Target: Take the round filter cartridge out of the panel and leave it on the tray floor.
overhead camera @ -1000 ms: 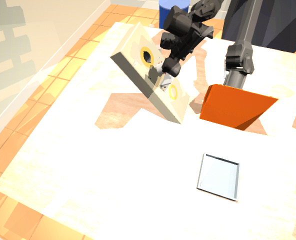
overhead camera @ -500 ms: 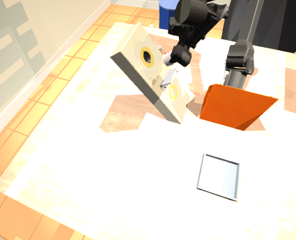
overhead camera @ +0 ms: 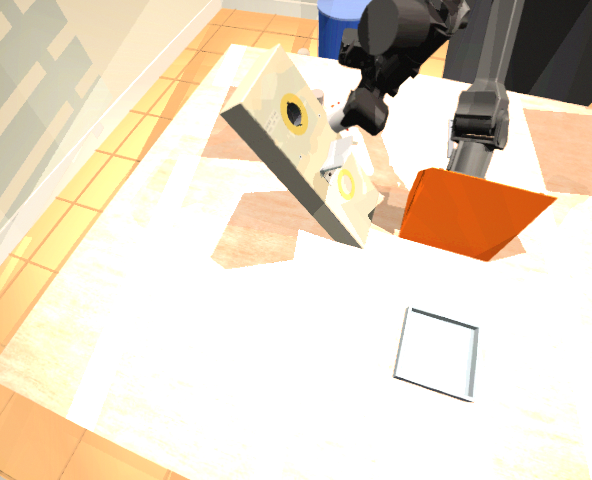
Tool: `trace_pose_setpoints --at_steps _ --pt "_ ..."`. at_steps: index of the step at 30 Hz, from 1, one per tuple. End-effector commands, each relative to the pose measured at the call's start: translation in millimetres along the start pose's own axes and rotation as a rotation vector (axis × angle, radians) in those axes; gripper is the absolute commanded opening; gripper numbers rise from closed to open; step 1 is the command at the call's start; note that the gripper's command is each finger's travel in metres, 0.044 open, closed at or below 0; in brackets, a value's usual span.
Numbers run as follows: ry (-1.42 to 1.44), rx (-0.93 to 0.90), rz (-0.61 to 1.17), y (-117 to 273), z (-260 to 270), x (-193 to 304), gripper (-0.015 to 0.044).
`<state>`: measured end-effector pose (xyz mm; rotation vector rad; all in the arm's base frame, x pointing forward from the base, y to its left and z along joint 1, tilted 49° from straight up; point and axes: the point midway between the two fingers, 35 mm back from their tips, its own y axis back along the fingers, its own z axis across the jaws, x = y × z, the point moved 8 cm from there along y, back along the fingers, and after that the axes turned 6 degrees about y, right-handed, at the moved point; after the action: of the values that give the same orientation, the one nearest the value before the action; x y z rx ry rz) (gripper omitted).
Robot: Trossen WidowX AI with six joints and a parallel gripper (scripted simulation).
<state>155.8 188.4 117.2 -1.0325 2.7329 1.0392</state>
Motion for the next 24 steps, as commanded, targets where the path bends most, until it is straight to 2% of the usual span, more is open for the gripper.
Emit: trace_pose_setpoints --at_steps 1,11,13,24 --pt "-0.003 -0.004 -0.003 -1.0 19.2 -3.4 0.0000" --pt "-0.006 -0.005 -0.004 -8.5 60.7 -3.1 0.0000" --pt "0.003 -0.005 0.000 -7.7 50.3 -2.1 0.0000" --pt "0.374 -0.222 0.032 -7.0 111.1 24.4 0.0000"
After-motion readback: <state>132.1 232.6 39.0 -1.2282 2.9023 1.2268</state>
